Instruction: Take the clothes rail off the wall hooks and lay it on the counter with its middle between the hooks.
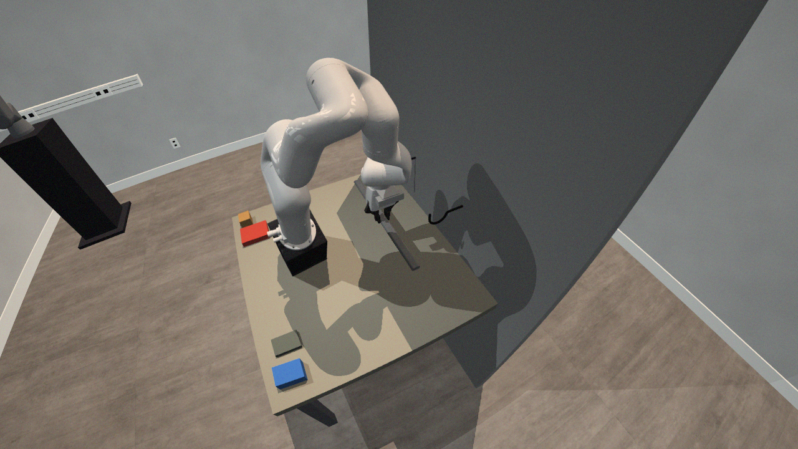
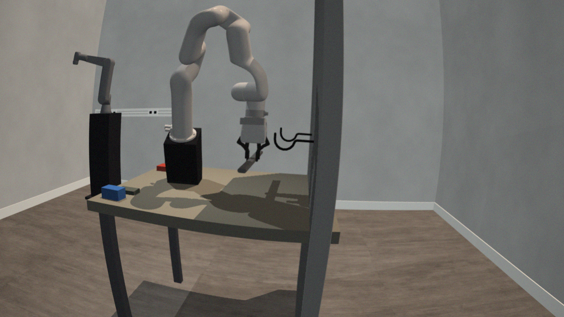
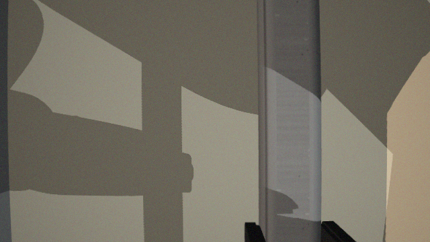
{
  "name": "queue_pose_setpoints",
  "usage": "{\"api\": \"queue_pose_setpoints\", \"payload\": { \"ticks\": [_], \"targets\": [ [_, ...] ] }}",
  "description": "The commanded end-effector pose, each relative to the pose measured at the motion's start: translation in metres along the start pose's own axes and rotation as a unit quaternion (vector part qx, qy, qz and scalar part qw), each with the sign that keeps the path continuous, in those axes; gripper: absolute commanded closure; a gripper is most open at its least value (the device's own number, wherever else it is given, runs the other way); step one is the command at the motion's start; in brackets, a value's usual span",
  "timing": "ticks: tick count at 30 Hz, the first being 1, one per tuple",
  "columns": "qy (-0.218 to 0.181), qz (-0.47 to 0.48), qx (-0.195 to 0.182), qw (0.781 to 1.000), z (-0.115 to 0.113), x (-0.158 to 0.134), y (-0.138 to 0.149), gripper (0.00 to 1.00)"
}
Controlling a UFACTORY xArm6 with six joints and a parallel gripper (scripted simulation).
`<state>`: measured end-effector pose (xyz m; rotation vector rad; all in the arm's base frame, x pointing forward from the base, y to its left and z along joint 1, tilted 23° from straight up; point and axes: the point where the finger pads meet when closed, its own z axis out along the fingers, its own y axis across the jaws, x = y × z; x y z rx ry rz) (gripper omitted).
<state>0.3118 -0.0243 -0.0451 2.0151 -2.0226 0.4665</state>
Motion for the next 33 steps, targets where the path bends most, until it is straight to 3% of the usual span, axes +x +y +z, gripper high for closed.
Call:
{"api": "queue_pose_setpoints", "payload": {
  "ticks": [1, 33],
  "targets": [
    [0.0, 0.0, 0.003, 1.0, 0.005, 0.0, -0.002, 1.0],
    [0.0, 0.0, 0.003, 1.0, 0.054, 0.0, -0.002, 1.0]
  ]
}}
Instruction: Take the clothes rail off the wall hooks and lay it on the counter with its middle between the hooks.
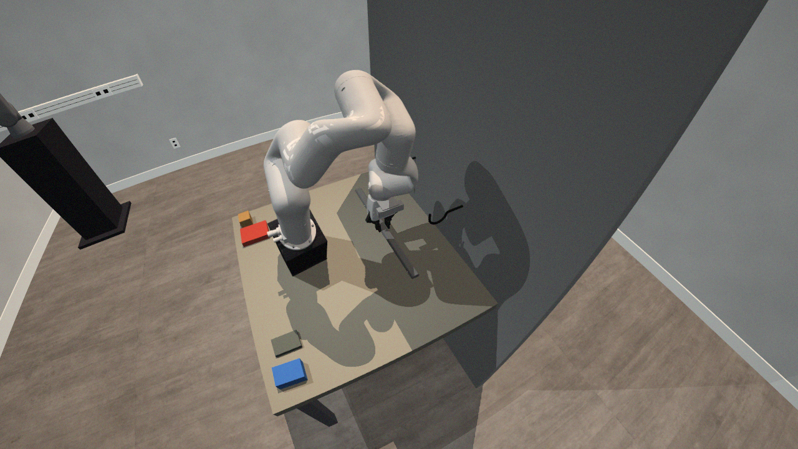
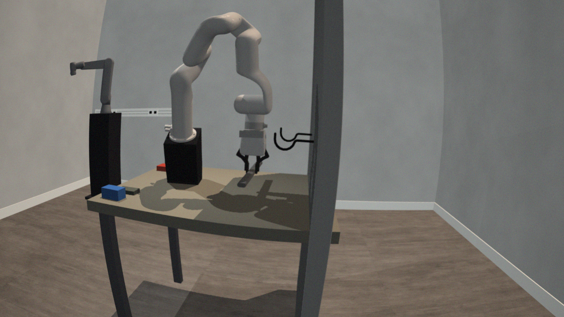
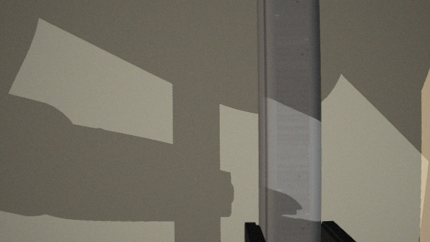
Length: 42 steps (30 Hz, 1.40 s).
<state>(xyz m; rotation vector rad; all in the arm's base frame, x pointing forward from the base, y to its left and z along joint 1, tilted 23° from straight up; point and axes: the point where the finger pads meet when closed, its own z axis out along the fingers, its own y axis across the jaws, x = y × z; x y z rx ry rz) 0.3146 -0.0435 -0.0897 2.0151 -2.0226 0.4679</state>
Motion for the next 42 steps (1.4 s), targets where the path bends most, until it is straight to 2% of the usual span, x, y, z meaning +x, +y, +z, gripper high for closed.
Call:
{"api": "queue_pose_setpoints", "payload": {
  "ticks": [1, 24, 42],
  "targets": [
    [0.0, 0.0, 0.002, 1.0, 0.005, 0.0, -0.001, 1.0],
    [0.0, 0.0, 0.002, 1.0, 0.04, 0.0, -0.001, 1.0],
    [0.0, 0.0, 0.002, 1.0, 0.044, 0.0, -0.001, 1.0]
  ]
}}
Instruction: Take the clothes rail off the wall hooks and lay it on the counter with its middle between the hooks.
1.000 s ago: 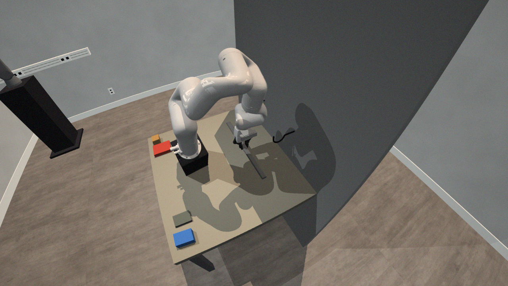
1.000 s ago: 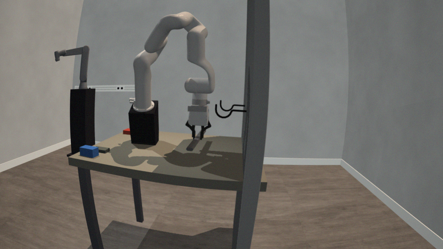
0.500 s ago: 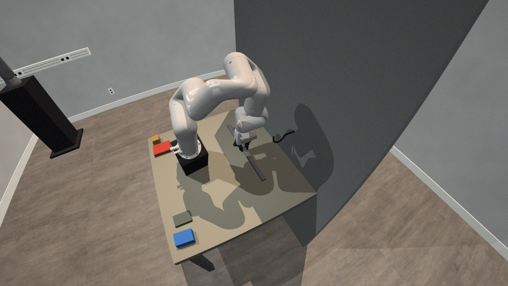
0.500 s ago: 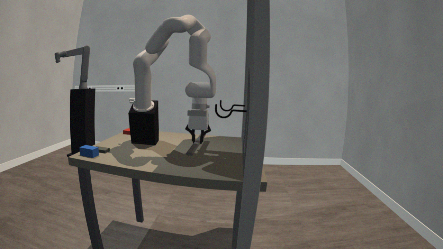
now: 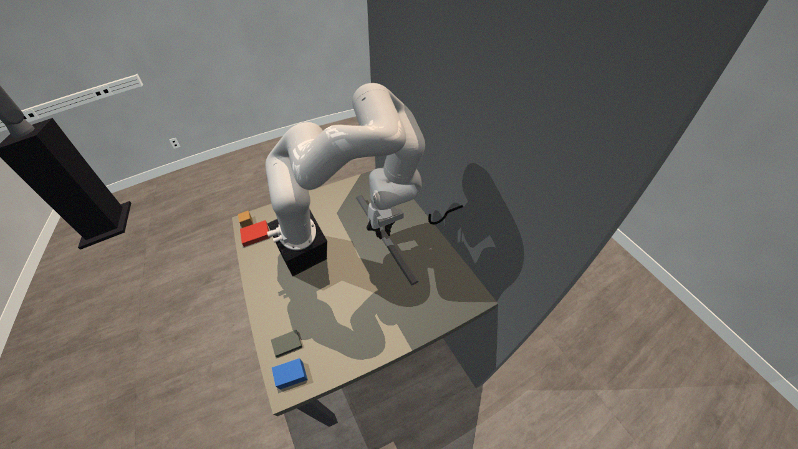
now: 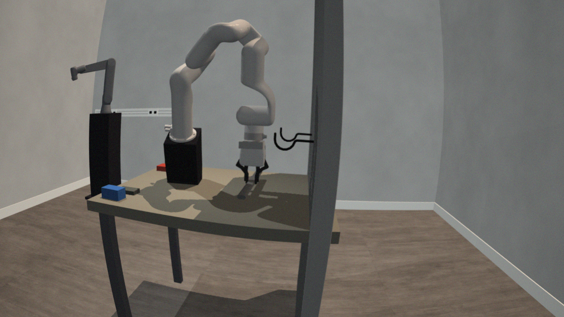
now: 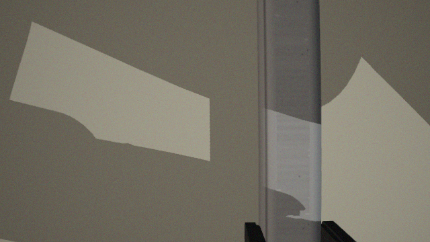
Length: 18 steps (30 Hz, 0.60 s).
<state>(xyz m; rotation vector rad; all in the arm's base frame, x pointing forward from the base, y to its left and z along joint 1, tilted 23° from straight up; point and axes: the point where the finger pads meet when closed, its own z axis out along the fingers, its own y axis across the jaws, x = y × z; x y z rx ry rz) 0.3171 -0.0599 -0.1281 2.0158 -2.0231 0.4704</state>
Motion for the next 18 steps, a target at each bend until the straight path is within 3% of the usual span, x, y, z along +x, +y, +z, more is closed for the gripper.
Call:
{"api": "queue_pose_setpoints", "payload": {
  "ticks": [1, 18],
  "targets": [
    [0.0, 0.0, 0.001, 1.0, 0.002, 0.0, -0.001, 1.0],
    [0.0, 0.0, 0.001, 1.0, 0.012, 0.0, -0.001, 1.0]
  ]
}}
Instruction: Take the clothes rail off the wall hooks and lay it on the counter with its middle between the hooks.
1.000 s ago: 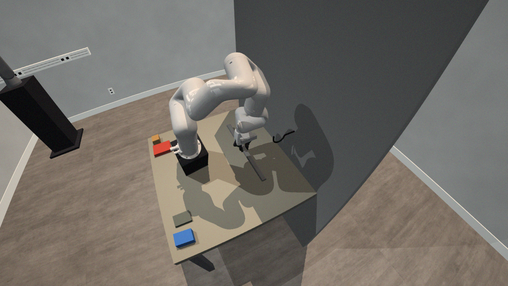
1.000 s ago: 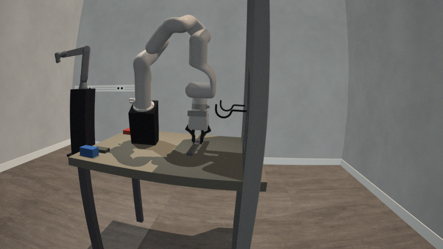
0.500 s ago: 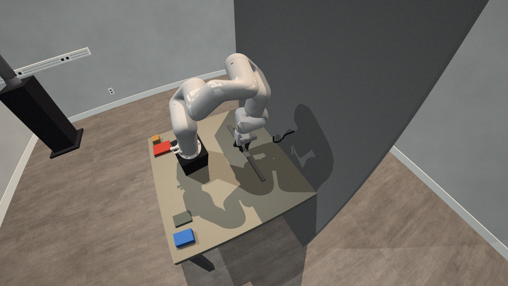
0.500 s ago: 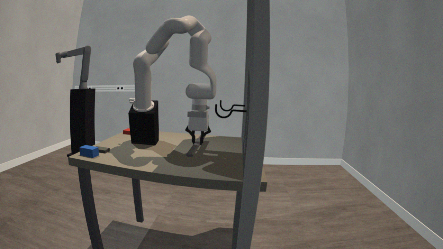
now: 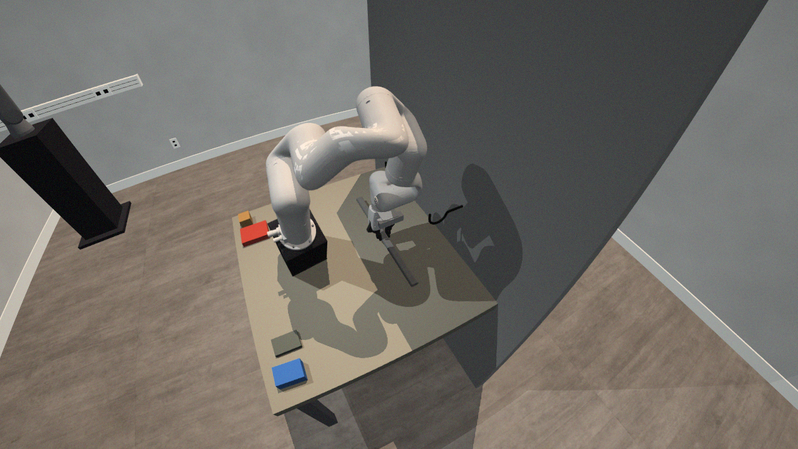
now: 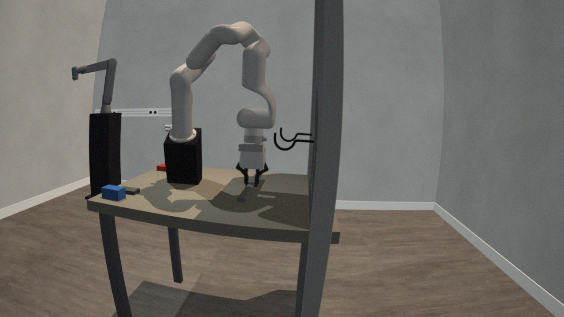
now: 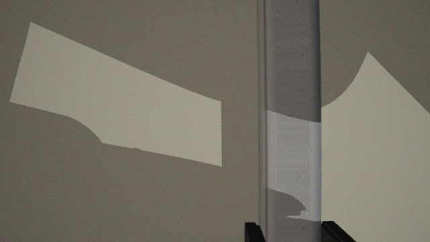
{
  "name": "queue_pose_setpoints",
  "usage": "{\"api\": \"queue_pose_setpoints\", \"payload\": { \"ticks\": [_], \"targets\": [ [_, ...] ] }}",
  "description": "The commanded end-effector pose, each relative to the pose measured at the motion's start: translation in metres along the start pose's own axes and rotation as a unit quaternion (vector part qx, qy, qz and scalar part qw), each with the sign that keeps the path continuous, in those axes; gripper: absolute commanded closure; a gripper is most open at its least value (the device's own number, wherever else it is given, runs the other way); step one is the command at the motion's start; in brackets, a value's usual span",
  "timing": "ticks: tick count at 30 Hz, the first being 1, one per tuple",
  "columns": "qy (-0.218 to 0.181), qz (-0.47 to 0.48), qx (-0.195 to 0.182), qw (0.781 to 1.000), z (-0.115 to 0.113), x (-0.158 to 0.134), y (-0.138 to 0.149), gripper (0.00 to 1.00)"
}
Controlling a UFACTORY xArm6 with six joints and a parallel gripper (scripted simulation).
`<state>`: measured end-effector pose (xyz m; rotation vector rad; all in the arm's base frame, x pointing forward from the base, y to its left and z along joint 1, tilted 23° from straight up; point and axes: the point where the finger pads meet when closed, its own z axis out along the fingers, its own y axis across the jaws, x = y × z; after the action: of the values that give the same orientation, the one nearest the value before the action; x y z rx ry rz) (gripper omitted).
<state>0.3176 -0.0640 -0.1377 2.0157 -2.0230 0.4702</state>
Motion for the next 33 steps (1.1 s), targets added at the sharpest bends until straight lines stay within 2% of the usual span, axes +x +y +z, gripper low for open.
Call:
{"api": "queue_pose_setpoints", "payload": {
  "ticks": [1, 33],
  "targets": [
    [0.0, 0.0, 0.001, 1.0, 0.003, 0.0, -0.001, 1.0],
    [0.0, 0.0, 0.001, 1.0, 0.017, 0.0, -0.001, 1.0]
  ]
}}
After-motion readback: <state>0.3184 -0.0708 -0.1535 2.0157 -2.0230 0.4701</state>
